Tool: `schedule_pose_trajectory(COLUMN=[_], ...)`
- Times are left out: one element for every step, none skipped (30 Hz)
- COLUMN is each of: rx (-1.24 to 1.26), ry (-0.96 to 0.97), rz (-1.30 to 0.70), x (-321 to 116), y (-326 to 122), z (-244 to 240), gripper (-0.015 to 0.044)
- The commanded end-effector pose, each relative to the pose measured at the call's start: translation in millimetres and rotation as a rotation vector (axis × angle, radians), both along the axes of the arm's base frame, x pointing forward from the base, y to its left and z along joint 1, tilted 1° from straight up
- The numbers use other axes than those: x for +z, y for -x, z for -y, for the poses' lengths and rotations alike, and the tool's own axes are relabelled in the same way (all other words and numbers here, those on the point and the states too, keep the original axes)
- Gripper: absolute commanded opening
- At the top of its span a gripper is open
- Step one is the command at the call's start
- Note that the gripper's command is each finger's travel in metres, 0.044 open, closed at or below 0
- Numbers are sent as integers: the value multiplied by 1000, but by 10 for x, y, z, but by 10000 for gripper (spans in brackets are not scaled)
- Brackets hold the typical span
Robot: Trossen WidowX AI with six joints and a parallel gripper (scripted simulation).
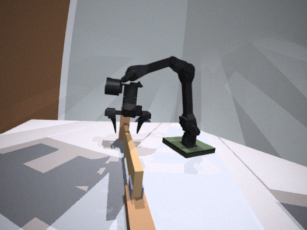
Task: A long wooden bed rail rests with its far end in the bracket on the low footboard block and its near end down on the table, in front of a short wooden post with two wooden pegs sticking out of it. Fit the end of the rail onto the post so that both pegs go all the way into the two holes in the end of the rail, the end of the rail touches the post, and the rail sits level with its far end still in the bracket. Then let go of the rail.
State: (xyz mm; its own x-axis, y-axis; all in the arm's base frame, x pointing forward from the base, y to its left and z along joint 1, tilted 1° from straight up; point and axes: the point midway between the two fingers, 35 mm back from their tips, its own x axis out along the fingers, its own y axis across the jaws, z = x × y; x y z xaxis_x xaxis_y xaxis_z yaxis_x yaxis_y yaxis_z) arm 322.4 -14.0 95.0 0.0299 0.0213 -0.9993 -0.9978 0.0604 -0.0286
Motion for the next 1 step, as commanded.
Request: schedule_pose_trajectory(rx=[-4], ry=[0], rz=[2], x=[14], y=[2], z=[0], gripper=[440])
